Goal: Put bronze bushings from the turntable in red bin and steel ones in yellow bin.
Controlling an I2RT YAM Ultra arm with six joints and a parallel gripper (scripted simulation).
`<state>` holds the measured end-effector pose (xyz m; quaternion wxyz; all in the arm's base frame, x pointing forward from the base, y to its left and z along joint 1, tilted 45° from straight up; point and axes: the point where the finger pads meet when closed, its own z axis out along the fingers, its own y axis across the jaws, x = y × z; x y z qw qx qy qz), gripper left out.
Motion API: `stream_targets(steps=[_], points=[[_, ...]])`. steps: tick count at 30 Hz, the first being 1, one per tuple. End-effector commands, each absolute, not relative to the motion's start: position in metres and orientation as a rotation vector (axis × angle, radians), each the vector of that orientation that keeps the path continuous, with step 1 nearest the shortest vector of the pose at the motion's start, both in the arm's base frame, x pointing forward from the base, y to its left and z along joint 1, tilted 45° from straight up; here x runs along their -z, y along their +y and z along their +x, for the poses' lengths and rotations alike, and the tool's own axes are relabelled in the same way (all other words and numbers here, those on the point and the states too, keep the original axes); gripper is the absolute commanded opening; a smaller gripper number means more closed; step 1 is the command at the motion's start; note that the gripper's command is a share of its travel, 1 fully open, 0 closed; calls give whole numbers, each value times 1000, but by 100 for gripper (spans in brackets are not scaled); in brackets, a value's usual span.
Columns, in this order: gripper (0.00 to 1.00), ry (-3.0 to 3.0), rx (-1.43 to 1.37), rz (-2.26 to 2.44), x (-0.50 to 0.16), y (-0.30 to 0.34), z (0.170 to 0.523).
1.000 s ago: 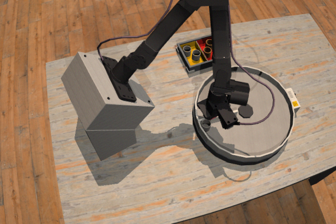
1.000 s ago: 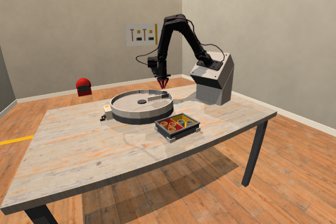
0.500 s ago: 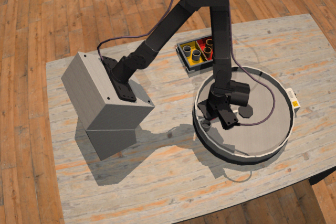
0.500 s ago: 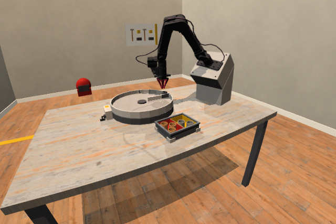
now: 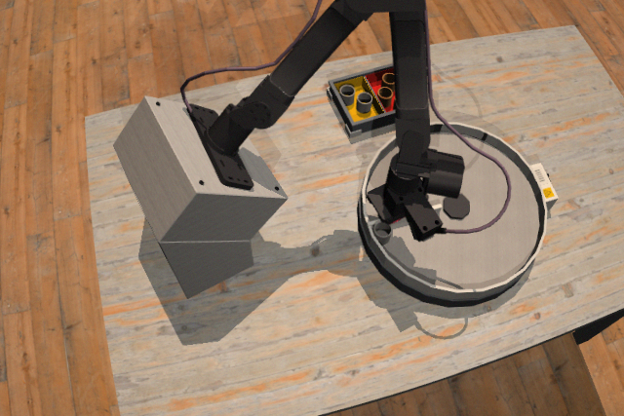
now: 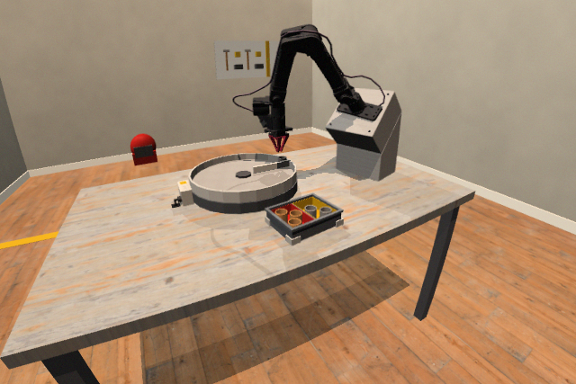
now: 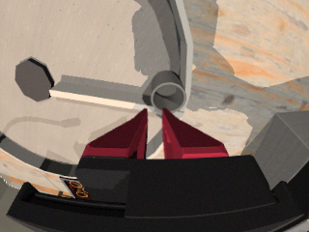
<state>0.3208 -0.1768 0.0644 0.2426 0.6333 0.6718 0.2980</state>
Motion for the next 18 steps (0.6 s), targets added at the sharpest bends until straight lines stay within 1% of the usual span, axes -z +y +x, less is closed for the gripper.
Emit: stream_targets(steps=[1,11,18], points=[[14,1813,-808,1733,-69,-186,320],[14,1813,-808,1733,-69,-186,320],[14,1832,-808,1754,-42,-175,333]])
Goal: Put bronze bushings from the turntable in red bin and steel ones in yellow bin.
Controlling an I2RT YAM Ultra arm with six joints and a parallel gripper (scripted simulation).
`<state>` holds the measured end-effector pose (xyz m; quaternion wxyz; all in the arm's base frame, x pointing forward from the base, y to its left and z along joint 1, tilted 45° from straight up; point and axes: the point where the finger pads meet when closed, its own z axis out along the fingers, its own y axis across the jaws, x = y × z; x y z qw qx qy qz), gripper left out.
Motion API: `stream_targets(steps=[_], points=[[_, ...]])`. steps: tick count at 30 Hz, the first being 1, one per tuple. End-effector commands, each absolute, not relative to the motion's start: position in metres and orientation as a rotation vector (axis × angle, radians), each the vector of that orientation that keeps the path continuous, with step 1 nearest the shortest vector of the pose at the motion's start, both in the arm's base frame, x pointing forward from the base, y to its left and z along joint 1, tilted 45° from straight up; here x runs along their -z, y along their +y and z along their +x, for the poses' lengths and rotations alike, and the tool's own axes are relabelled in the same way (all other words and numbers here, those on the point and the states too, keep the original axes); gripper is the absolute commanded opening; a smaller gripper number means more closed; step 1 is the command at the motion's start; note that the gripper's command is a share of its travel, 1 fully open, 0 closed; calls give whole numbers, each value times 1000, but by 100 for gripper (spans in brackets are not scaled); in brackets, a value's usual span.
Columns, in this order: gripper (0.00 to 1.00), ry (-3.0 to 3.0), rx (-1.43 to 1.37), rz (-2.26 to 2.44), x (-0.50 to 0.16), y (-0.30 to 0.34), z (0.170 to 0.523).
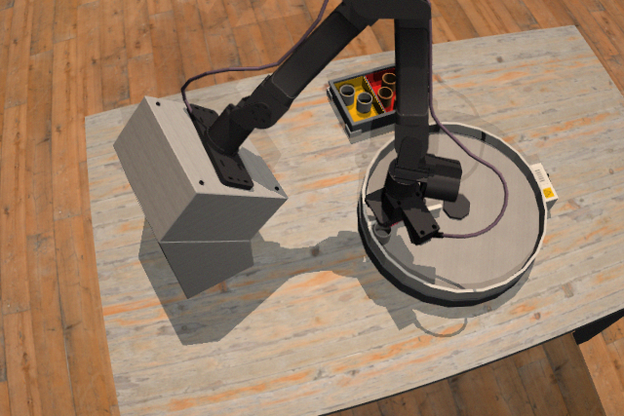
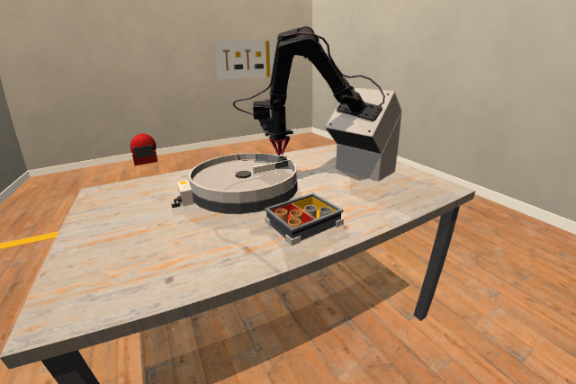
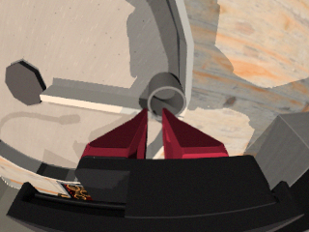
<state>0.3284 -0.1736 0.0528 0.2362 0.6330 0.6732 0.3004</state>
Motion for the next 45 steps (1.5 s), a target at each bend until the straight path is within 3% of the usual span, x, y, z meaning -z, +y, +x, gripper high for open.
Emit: stream_targets(steps=[1,45], points=[[14,1832,-808,1754,-42,-175,333],[14,1800,-794,1713,-60,-187,342]])
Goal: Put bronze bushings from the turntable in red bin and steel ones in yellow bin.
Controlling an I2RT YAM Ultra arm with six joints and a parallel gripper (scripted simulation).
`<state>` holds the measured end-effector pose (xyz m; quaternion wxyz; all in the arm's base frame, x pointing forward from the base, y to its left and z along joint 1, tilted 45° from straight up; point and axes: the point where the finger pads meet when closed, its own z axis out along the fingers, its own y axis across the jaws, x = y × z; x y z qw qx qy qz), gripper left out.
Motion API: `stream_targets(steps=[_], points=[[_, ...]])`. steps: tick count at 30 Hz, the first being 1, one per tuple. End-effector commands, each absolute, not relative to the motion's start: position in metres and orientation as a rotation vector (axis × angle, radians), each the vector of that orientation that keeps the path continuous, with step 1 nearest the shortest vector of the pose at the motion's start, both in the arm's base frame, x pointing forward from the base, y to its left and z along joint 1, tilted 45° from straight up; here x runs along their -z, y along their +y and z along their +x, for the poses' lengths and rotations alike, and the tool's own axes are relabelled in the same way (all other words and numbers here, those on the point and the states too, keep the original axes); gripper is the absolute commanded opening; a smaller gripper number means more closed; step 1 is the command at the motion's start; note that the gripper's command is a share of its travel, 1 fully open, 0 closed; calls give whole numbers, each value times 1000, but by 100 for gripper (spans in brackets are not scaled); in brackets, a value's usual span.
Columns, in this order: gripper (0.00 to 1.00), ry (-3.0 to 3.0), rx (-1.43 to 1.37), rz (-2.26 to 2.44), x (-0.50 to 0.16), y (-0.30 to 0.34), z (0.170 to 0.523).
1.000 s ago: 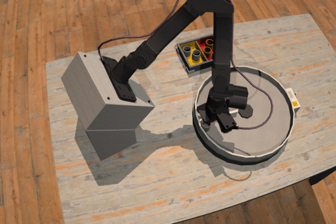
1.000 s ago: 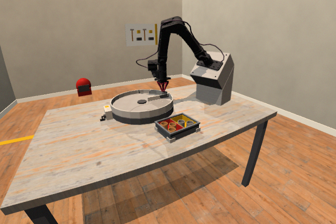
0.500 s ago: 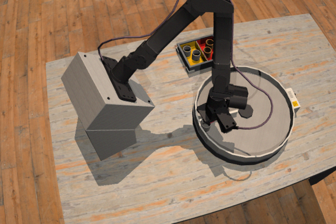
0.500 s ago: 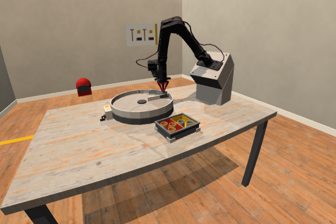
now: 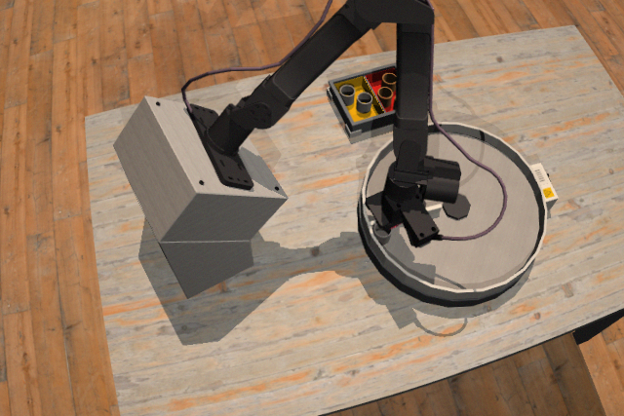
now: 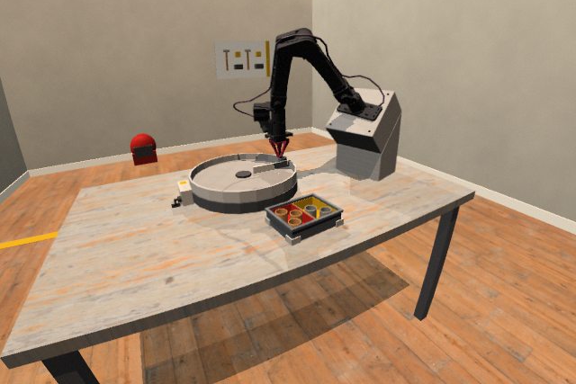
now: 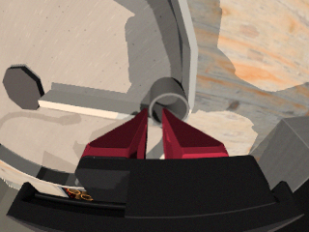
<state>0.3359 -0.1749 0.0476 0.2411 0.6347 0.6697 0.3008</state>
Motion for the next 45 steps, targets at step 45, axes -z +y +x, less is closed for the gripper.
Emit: stream_targets(steps=[45], points=[[14,1804,-796,1710,-60,-184,344]])
